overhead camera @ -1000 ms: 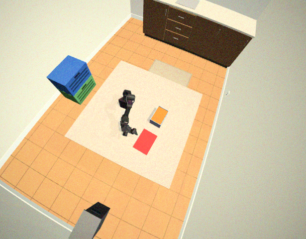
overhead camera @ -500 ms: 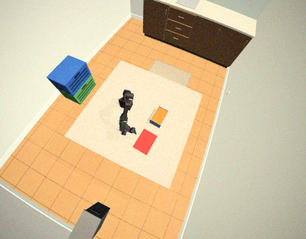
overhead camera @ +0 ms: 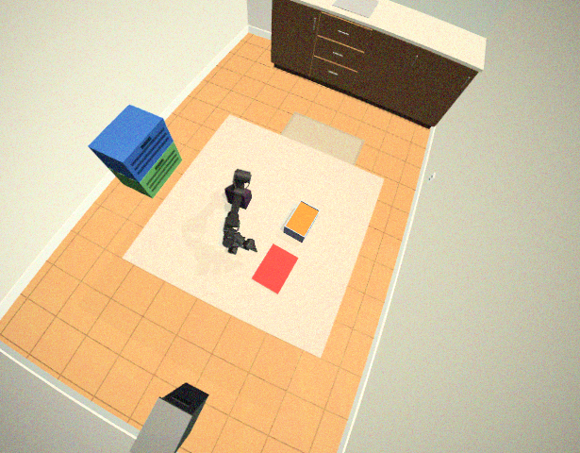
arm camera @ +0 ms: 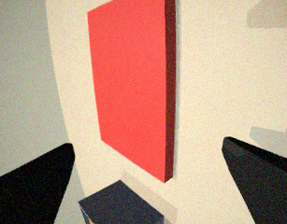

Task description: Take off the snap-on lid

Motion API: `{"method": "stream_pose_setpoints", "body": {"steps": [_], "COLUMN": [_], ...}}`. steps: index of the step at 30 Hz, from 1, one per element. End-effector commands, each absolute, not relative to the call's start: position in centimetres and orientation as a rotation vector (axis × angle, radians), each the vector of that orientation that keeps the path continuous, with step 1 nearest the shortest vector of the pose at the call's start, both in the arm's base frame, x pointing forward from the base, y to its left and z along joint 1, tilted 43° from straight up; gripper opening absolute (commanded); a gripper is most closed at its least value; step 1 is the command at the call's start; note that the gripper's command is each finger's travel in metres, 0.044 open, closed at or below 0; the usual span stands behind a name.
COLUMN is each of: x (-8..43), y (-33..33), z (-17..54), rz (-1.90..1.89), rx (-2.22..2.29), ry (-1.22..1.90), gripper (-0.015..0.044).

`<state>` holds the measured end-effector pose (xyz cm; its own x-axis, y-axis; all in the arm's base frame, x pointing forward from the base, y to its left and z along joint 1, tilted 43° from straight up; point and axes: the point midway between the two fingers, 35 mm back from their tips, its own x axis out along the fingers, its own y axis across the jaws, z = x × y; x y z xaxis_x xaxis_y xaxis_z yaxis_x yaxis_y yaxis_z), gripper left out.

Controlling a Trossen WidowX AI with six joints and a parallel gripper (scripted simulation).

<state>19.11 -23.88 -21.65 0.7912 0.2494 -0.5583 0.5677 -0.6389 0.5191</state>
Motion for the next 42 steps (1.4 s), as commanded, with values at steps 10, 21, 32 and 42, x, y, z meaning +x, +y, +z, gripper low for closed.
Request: {"method": "stream_pose_setpoints", "body": {"steps": [10, 21, 32, 42], "x": [18.0, 17.6, 17.6, 17.6], "y": [-25.5, -25.7, -25.7, -25.7], "z": [-19.6, -19.0, -19.0, -19.0], "rz": [-0.580, -0.581, -0.581, -0.581], "rx": [2.259, 2.259, 2.259, 2.259], "ry": [0.601, 0.601, 0.601, 0.601], "gripper": [0.0440, 0.0440, 0.0440, 0.0440]}}
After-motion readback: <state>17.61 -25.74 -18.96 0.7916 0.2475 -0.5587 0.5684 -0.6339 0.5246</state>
